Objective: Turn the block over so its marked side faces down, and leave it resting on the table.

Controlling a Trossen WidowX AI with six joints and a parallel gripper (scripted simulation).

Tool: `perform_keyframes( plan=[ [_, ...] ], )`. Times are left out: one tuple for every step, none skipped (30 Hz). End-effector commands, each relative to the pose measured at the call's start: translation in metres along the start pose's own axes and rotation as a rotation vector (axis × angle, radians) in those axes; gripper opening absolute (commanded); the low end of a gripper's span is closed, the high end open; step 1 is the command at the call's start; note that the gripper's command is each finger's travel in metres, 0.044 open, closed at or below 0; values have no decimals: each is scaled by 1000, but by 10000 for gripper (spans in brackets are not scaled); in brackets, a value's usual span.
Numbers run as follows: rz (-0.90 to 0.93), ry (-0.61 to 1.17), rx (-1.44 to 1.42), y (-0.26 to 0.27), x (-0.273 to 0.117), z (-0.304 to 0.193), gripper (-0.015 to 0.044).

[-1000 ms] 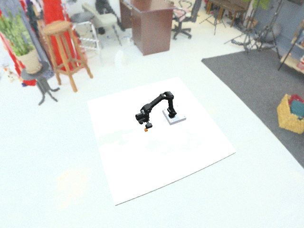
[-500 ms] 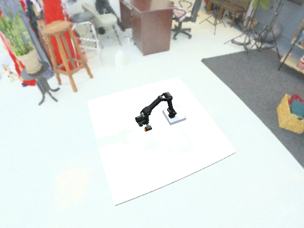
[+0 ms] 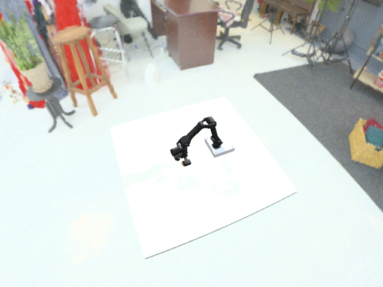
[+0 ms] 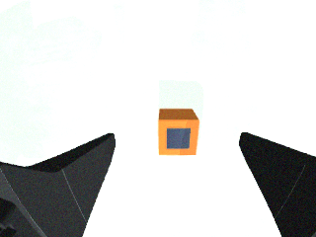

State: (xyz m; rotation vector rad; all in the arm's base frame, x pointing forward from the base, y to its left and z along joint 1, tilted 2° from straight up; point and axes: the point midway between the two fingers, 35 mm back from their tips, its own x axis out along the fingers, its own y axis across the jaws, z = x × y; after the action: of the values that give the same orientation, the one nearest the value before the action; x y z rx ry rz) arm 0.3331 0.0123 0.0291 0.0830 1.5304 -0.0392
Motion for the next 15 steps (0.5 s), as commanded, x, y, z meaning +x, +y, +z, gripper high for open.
perform_keyframes(
  plan=[
    [4,16,4,0,11,-4,440],
    [4,16,4,0,13,-4,440],
    [4,16,4,0,14,-4,440],
    [4,16,4,0,16,-4,440],
    [4,16,4,0,18,-4,440],
    [4,16,4,0,19,-4,440],
    [4,16,4,0,21,-4,440],
    [4,16,4,0,23,-4,440],
    [4,16,4,0,24,-5,440],
    [4,16,4,0,26,-5,440],
    [4,16,4,0,26,-5,440],
    [4,16,4,0,27,-5,440],
    [4,16,4,0,27,-5,440],
    [4,16,4,0,27,-5,414],
    [4,16,4,0,27,-5,387]
  ],
)
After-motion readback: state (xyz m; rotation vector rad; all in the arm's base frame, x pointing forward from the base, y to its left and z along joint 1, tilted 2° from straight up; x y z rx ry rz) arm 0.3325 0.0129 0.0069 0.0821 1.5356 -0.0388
